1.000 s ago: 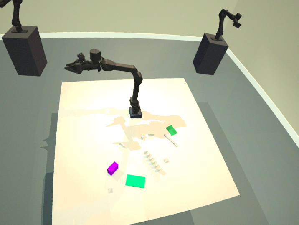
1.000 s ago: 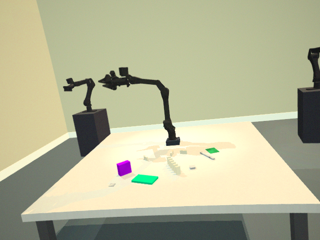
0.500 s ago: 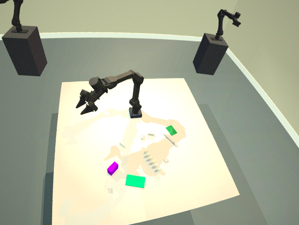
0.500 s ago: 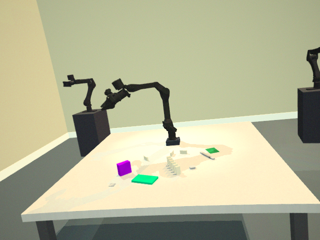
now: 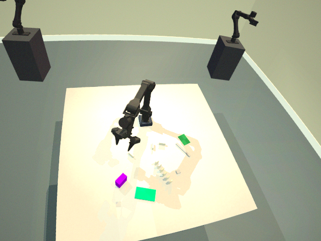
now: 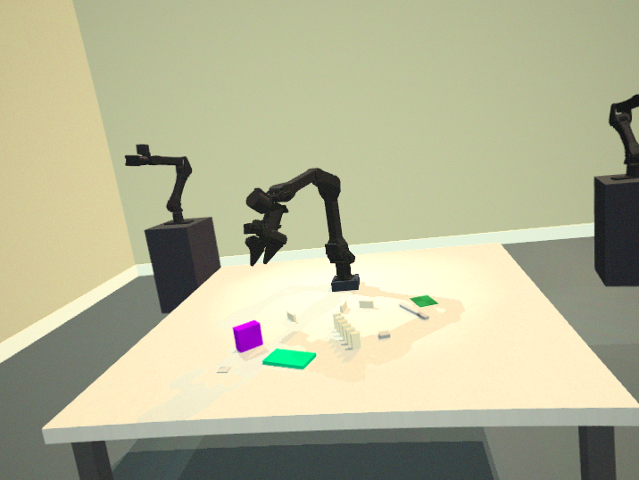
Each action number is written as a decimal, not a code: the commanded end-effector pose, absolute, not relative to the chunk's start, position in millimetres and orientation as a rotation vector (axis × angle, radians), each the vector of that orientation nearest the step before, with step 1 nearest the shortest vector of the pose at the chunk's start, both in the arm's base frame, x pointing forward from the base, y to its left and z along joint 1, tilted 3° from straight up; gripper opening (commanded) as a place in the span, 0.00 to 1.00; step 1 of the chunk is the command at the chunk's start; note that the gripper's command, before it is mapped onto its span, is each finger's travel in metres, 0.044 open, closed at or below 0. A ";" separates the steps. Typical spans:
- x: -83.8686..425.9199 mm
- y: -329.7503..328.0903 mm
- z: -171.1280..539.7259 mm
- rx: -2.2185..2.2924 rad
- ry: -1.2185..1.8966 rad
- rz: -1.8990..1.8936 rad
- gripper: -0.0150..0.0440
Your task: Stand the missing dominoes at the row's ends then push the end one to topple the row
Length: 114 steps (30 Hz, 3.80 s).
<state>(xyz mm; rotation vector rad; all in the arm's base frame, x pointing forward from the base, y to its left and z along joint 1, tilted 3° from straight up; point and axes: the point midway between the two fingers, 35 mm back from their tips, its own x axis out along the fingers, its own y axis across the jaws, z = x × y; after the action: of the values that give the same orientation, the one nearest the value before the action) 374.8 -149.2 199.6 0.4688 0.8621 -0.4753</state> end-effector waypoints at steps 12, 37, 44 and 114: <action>285.1 48.0 84.6 0.091 1.533 -0.075 1.00; 261.3 59.5 2.8 0.029 1.597 -0.039 1.00; 260.8 59.4 -3.0 0.029 1.597 -0.039 1.00; 413.7 204.6 100.0 -0.038 1.504 0.049 0.30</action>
<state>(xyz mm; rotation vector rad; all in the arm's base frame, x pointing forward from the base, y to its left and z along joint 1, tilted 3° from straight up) 410.6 201.8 108.0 -0.0207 1.5267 0.0424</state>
